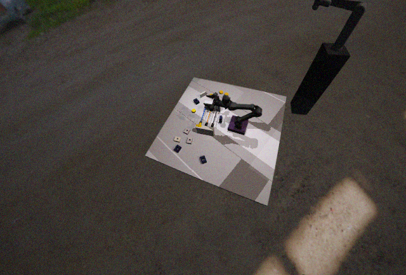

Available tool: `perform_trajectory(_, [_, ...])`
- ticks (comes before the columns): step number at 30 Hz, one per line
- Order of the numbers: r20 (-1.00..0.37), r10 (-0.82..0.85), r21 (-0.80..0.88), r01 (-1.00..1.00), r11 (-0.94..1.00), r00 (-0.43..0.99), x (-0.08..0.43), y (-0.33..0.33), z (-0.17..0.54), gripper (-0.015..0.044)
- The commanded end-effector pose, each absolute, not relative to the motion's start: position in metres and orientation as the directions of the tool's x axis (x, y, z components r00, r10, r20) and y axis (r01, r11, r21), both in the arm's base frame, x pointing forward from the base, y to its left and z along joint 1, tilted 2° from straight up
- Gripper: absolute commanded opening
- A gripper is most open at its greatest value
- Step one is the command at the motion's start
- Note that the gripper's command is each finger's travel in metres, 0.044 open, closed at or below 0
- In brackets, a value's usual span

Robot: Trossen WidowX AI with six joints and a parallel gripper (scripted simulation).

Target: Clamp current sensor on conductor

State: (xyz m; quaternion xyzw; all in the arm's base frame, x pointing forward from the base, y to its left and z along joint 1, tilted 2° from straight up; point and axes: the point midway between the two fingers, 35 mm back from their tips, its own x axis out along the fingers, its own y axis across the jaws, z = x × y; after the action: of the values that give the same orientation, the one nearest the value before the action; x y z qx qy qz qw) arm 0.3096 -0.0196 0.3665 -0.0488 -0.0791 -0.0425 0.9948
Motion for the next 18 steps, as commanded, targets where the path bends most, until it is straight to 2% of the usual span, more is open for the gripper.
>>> perform_trajectory(1, [0.050, 0.000, 0.000, 0.000, 1.000, 0.999, 0.316, 0.000, 0.323, 0.0440])
perform_trajectory(10, [0.039, 0.002, 0.000, -0.002, 1.000, 0.999, 0.317, 0.001, 0.322, 0.0440])
perform_trajectory(14, [-0.182, 0.041, 0.001, -0.041, 0.999, 0.982, 0.345, 0.015, 0.300, 0.0440])
perform_trajectory(18, [-0.437, 0.080, -0.001, -0.089, 0.996, 0.896, 0.368, 0.035, 0.270, 0.0440])
